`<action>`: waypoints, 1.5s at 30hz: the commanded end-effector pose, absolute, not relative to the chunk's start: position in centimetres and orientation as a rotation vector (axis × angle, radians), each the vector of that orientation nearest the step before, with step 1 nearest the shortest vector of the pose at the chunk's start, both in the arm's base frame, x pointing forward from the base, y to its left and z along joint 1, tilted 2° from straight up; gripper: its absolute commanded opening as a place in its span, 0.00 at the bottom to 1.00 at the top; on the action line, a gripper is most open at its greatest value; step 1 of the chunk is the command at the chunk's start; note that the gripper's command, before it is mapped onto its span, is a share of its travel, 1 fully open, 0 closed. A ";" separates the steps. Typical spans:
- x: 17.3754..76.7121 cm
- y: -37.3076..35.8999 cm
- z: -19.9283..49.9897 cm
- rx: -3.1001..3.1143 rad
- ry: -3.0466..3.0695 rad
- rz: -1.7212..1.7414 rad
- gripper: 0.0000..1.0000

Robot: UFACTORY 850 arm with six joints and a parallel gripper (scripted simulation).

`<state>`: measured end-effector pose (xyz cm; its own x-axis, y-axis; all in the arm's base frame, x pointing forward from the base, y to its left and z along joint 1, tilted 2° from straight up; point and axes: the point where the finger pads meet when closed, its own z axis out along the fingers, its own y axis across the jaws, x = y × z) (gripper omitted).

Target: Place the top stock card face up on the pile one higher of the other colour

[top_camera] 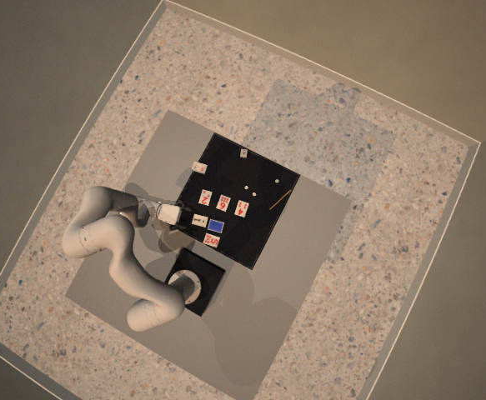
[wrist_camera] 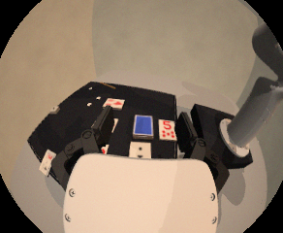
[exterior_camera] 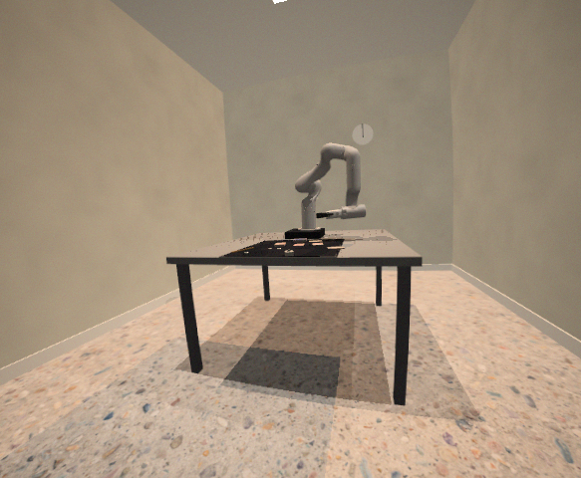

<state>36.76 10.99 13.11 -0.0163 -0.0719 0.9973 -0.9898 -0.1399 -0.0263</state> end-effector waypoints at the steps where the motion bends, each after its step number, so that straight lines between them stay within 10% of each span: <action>1: 36.8 11.0 13.2 1.356 -1.209 1.295 1.00; 45: 36.8 11.0 13.2 2.016 -1.766 0.666 1.00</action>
